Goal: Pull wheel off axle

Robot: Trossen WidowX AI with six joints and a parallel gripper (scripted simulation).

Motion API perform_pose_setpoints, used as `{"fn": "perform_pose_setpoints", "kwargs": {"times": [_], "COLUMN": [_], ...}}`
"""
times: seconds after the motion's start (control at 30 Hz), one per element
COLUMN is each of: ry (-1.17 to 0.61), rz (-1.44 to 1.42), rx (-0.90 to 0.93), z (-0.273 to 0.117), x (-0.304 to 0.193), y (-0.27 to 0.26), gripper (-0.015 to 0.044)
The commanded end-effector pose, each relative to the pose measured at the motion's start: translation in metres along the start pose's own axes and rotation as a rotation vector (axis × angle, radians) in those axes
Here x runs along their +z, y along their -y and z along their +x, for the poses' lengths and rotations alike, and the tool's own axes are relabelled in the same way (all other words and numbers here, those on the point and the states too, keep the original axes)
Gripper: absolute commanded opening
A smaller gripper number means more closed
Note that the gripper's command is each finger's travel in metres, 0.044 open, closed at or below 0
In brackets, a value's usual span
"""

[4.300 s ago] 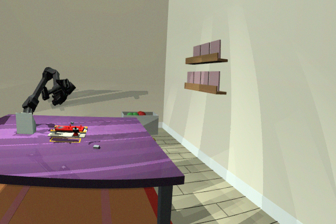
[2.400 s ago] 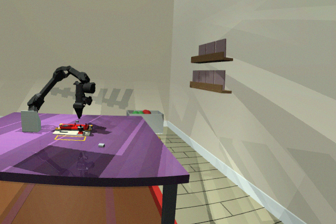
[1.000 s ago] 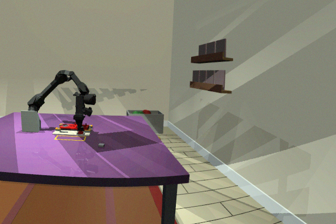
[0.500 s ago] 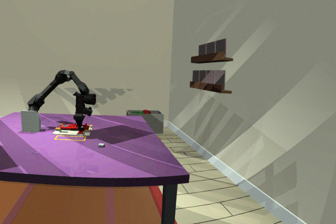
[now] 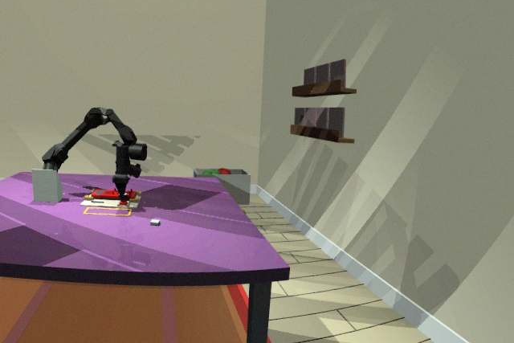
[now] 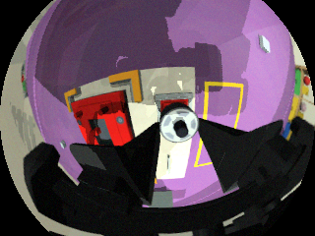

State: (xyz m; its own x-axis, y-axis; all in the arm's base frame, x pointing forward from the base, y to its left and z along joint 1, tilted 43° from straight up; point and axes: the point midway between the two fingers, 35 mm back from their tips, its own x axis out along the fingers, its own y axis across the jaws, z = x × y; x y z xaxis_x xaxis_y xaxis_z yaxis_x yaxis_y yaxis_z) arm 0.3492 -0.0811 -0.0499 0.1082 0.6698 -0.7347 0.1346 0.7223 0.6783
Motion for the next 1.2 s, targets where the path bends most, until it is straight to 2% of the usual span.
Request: {"fn": "perform_pose_setpoints", "kwargs": {"times": [0.0, 1.17], "ry": [0.012, 0.015], "rz": [0.007, 0.009], "rx": [-0.003, -0.003], "z": [-0.009, -0.021], "x": [0.000, -0.001], "y": [0.003, 0.003], "gripper": [0.0000, 0.0000]}}
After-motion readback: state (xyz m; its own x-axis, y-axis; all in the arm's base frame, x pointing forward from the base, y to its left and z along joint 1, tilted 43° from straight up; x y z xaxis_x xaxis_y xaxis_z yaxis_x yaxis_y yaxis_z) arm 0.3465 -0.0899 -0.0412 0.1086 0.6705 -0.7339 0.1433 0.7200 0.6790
